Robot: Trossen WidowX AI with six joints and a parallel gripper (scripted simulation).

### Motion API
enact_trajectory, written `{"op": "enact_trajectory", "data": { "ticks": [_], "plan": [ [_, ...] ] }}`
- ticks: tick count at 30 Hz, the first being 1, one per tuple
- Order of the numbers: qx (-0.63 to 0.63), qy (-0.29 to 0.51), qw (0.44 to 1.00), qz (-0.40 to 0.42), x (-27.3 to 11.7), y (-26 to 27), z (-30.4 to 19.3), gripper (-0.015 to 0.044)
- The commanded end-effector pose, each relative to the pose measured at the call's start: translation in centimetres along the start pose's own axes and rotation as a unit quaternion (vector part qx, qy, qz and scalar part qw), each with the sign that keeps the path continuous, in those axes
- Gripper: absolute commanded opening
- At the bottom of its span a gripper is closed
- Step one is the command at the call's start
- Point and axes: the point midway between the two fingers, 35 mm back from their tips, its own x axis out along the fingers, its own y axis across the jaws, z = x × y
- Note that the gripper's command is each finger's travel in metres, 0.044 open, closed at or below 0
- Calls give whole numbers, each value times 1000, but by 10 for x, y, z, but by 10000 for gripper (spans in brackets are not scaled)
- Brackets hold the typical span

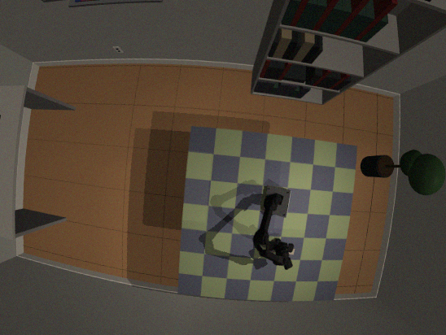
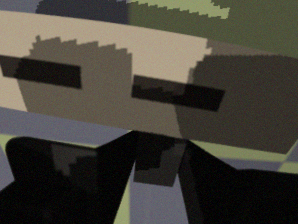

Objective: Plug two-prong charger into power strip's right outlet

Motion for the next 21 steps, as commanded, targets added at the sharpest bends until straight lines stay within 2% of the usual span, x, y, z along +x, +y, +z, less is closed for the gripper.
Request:
{"op": "enact_trajectory", "data": {
  "ticks": [1, 21],
  "plan": [
    [14, -10, 1000, 2, 2, -1, 13, 0],
    [14, -10, 1000, 2, 4, -1, 11, 0]
  ]
}}
